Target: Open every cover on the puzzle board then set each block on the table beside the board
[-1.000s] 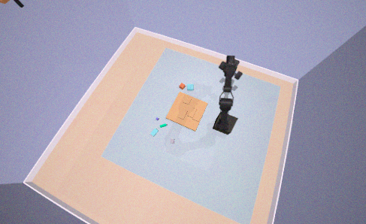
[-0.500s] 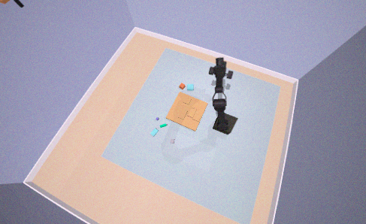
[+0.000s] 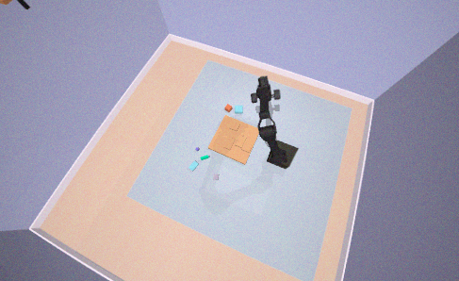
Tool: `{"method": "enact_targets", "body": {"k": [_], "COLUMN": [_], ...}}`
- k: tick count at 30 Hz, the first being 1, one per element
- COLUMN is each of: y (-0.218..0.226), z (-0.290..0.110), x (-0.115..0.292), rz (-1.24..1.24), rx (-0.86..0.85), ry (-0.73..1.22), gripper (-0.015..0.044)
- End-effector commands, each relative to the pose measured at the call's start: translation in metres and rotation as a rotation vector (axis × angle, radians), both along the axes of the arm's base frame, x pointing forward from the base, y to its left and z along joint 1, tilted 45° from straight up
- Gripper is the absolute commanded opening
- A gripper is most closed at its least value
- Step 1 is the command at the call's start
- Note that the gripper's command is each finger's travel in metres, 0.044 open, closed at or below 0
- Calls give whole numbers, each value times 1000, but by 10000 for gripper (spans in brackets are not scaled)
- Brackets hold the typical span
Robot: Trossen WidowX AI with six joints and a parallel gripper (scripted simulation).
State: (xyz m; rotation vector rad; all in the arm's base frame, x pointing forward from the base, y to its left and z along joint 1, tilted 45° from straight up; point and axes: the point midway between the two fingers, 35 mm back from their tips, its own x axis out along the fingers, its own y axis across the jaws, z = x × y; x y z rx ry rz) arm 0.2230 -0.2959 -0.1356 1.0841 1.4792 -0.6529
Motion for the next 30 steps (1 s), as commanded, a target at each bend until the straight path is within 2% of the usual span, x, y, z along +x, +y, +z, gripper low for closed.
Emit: {"method": "enact_targets", "body": {"k": [1,30], "y": [18,158], "z": [2,33], "x": [11,84], "rz": [81,708], "rx": [39,297], "ry": [-34,-354], "gripper": [0,0]}}
